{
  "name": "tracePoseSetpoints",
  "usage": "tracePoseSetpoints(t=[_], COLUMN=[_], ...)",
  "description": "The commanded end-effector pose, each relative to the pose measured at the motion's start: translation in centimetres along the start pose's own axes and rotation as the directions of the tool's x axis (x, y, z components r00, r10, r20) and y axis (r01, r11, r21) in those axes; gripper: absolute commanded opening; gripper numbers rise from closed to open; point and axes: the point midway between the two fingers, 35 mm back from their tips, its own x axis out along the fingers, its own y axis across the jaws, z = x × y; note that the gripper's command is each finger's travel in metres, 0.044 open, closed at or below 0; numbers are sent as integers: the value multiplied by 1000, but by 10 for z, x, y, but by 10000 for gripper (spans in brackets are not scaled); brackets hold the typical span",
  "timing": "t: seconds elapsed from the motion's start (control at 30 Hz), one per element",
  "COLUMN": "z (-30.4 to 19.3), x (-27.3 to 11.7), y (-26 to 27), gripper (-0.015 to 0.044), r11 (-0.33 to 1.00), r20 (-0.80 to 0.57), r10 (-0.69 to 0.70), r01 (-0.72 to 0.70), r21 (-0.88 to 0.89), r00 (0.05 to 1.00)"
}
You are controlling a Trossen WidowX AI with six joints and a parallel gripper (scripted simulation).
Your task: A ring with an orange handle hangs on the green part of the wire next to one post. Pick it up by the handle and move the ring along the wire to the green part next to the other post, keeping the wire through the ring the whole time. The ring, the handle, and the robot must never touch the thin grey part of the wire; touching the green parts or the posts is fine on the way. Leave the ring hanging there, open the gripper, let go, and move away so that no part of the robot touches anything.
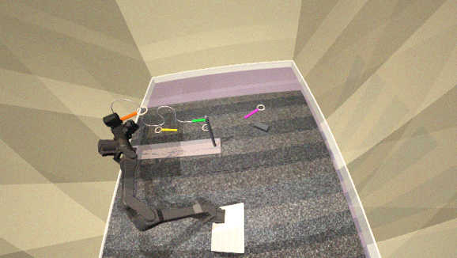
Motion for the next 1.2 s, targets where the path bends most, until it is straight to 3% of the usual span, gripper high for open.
tracePoseSetpoints(t=[0.0, 1.17], z=[2, 5], x=[0, 0], y=[1, 15], gripper=[-150, -150], r11=[999, 895], r20=[9, 95], r10=[22, 214], r01=[-22, -234], r21=[37, 380], r00=[1000, 972])
